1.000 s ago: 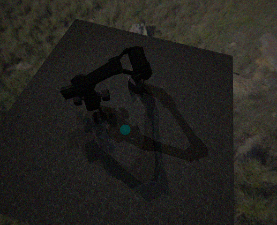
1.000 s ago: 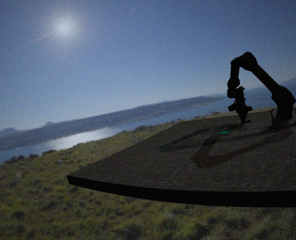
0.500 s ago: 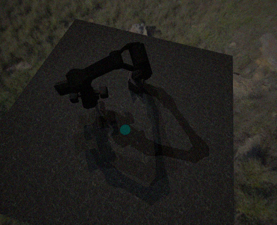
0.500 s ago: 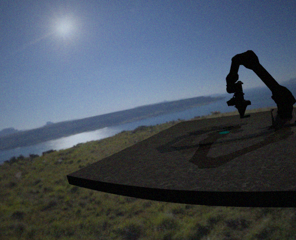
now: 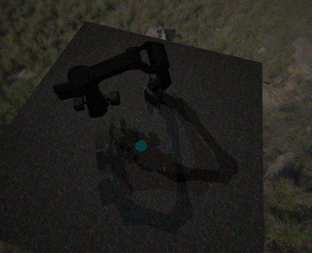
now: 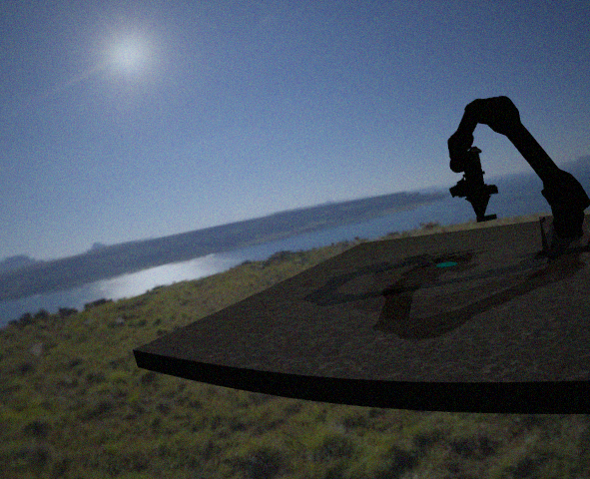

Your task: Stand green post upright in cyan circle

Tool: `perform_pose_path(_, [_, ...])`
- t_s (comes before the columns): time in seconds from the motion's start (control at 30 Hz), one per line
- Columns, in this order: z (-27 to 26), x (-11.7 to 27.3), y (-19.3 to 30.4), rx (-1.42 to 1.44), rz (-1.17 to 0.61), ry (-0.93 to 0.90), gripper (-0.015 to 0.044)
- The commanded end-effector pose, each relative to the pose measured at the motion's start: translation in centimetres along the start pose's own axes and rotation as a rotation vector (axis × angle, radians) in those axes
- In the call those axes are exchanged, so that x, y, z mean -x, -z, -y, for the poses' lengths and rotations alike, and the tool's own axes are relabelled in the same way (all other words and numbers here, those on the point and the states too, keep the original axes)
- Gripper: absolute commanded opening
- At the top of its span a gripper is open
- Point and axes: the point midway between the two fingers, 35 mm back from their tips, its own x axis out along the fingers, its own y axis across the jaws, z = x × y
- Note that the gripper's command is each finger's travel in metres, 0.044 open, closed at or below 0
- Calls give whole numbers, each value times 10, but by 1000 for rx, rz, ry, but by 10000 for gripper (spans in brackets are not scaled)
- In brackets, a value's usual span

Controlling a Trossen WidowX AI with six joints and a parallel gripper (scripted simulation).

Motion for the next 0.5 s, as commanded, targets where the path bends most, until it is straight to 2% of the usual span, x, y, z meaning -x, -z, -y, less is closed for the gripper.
perform_pose_path(0.0, [-1,17,1,6,-2,7,23])
perform_pose_path(0.2, [-4,34,2,6,-2,6,23])
perform_pose_path(0.47, [-8,38,-11,-46,-3,10,23])
